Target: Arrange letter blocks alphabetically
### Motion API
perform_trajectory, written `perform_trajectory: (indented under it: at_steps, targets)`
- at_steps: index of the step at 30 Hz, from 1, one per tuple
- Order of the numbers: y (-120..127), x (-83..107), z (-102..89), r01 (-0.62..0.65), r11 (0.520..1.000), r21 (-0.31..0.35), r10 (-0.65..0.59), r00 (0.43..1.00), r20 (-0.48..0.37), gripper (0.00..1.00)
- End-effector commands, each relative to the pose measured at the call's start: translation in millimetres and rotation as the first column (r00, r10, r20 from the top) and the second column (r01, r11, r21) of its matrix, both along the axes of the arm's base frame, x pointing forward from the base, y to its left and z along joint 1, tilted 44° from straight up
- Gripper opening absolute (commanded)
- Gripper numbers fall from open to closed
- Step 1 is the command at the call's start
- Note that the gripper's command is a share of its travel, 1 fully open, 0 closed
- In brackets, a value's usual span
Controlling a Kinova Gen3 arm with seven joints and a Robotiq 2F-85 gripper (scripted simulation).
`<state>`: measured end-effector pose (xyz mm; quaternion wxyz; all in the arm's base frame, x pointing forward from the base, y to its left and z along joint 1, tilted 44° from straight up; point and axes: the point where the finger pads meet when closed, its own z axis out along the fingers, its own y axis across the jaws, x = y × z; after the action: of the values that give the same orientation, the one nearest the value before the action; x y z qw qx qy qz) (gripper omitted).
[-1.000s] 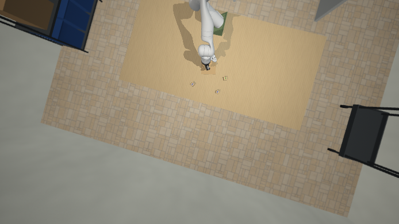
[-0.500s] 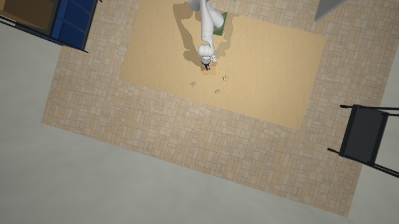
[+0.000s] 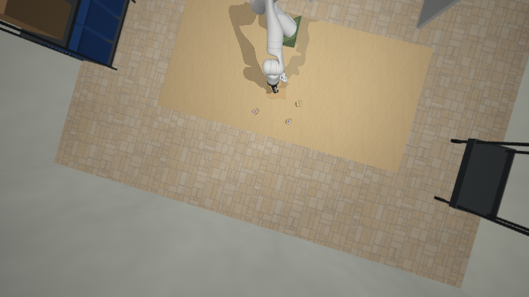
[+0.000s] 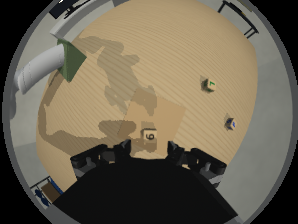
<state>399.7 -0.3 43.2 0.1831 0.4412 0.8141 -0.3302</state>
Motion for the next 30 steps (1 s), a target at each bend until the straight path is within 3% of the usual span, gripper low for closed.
perform_trajectory:
  at_steps: [1,30]
  targets:
    - [0,0.3,0.0,-0.001,1.0,0.001,0.001,1.0,0.001,0.67]
    - [-18,0.5,-19.4,-0.001,1.0,0.001,0.001,1.0,0.001,0.67]
